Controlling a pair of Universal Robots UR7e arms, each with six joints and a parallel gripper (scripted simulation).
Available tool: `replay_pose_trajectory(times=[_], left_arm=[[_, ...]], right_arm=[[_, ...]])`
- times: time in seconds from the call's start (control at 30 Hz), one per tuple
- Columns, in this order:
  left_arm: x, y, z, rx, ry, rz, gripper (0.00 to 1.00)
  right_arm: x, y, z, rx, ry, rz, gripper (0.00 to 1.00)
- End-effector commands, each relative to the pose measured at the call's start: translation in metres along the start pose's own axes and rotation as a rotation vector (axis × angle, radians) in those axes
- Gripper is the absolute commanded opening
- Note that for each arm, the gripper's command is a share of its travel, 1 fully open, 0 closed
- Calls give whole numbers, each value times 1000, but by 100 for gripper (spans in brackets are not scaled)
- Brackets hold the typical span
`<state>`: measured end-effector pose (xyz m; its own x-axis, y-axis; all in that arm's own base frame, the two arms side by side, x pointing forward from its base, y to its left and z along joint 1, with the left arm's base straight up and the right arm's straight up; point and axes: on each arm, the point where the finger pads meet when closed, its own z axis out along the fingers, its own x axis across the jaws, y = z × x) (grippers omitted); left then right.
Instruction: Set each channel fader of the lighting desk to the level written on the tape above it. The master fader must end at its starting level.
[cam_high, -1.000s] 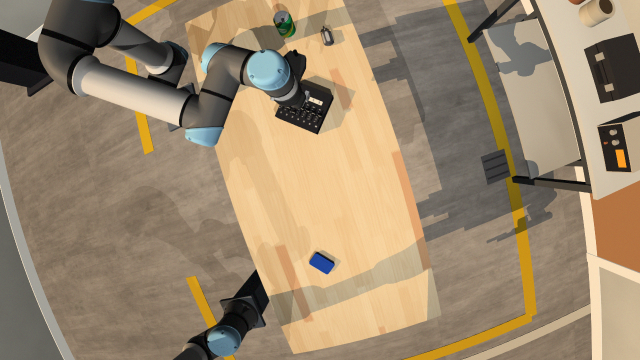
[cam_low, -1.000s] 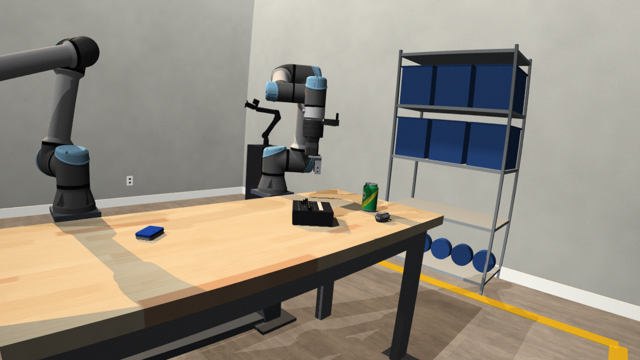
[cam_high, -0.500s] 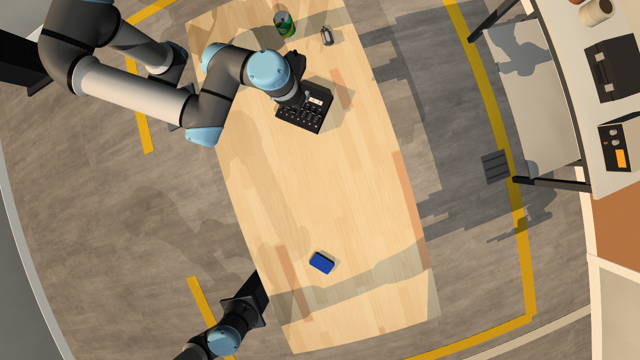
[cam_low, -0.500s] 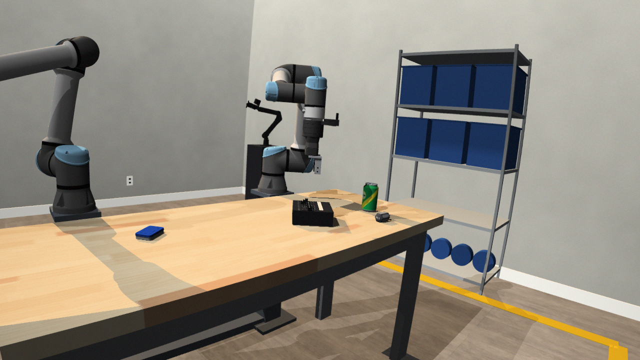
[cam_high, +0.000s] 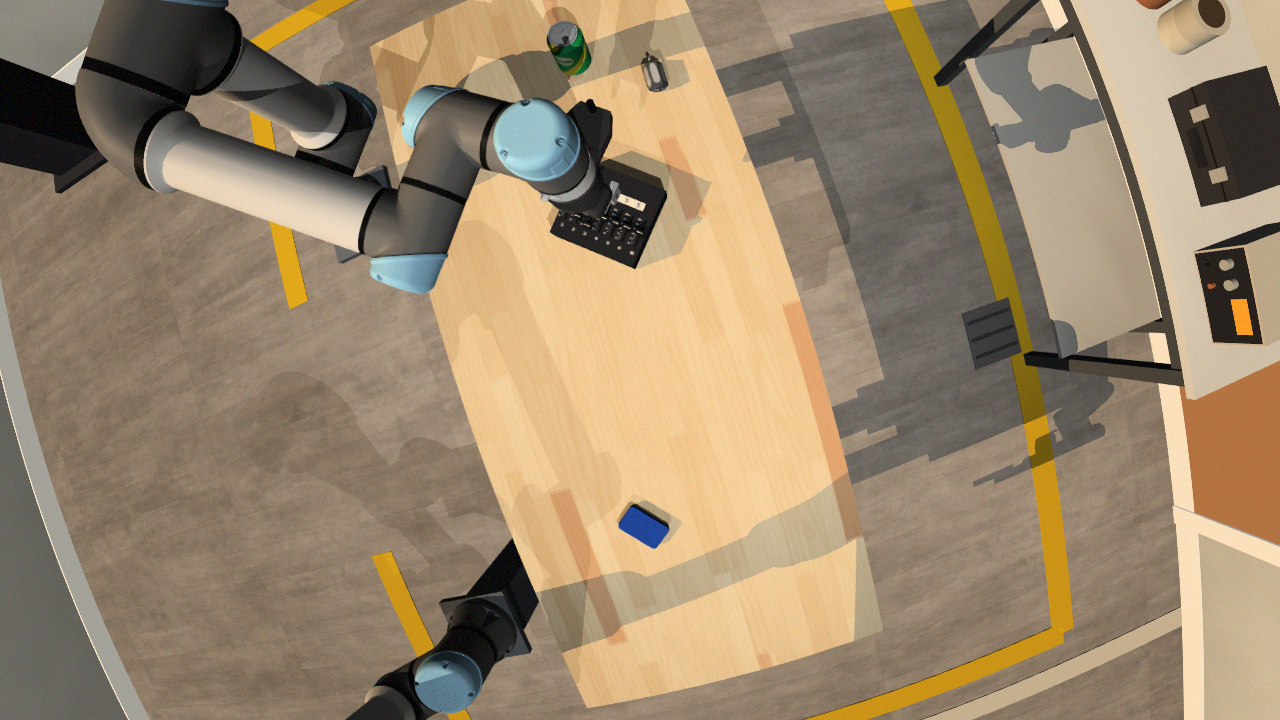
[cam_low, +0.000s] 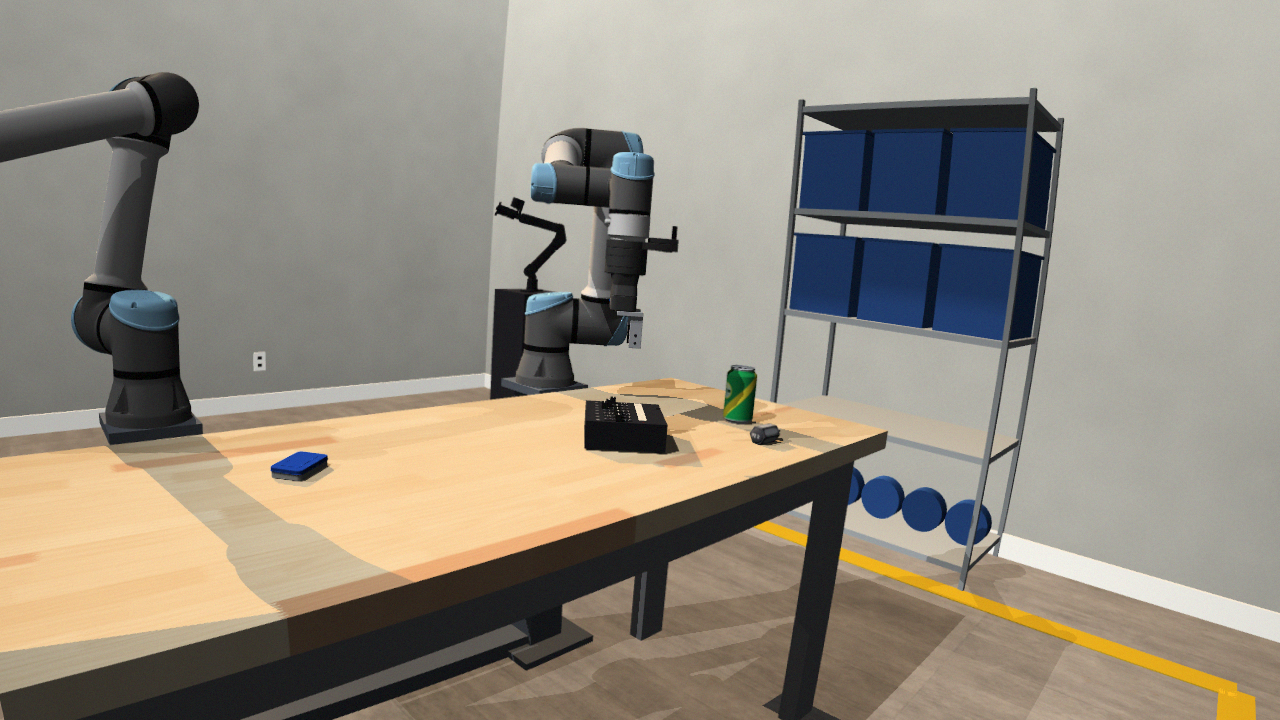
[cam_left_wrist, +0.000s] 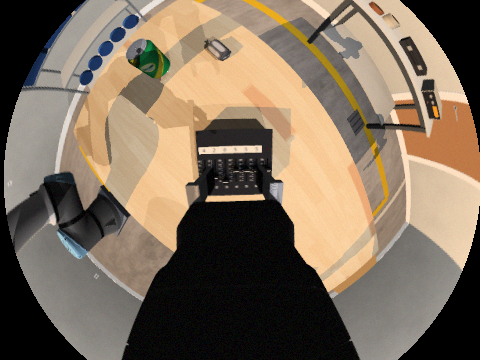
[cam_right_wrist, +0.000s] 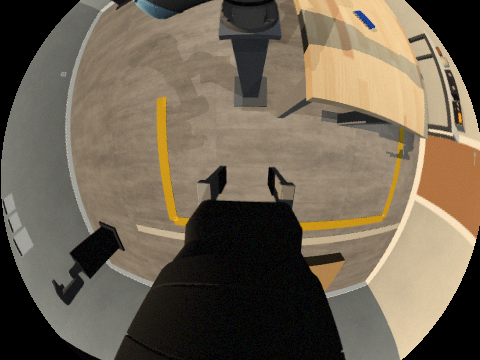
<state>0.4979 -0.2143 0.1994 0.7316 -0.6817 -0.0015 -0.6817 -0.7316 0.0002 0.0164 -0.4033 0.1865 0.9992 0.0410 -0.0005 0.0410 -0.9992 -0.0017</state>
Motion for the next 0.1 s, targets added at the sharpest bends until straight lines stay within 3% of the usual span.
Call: replay_pose_trajectory(times=[0.0,0.07], left_arm=[[0,0,-1,0,2,0,100],[0,0,-1,0,2,0,100]], right_arm=[[0,0,-1,-2,0,0,100],[0,0,-1,-2,0,0,100]])
